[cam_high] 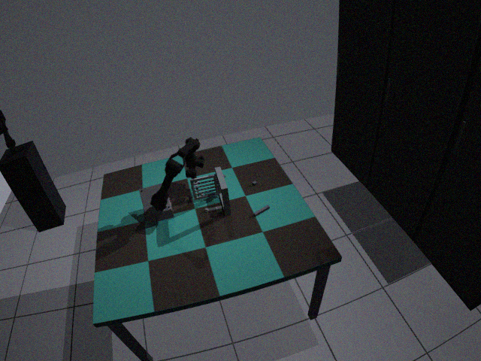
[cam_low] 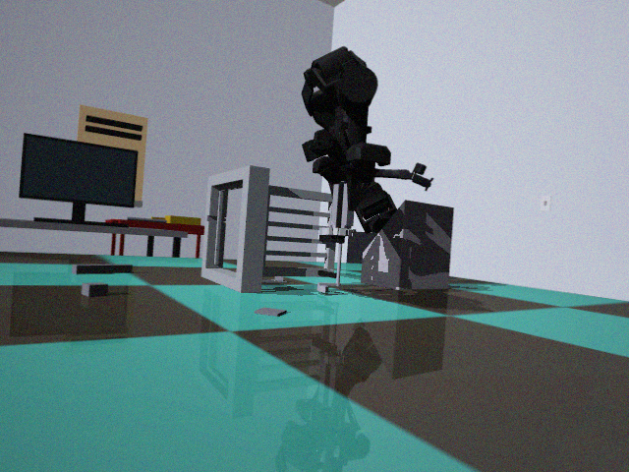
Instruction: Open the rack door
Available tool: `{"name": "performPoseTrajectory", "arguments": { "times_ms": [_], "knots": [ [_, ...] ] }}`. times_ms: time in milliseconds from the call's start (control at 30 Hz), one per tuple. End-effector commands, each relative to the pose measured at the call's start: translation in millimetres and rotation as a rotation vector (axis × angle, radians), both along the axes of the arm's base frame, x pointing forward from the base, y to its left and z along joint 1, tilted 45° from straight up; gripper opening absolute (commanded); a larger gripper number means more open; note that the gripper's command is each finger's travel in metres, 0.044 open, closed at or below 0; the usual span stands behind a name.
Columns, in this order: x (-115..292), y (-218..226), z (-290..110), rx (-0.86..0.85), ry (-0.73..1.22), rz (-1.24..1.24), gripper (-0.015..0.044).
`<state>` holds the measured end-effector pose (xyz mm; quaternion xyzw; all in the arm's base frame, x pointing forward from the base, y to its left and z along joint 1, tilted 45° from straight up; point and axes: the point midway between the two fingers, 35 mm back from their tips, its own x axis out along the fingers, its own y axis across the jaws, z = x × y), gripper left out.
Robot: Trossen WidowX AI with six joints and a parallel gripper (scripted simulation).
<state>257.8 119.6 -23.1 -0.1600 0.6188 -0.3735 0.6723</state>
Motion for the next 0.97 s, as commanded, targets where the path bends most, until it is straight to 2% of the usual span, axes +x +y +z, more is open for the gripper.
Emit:
{"name": "performPoseTrajectory", "arguments": {
  "times_ms": [0, 933],
  "knots": [
    [1, 0, 0, 0.001, -0.006, -0.004, 0.0295],
    [4, 27, 25, 0.003, -0.006, 0.0, 0.0295]
  ]
}}
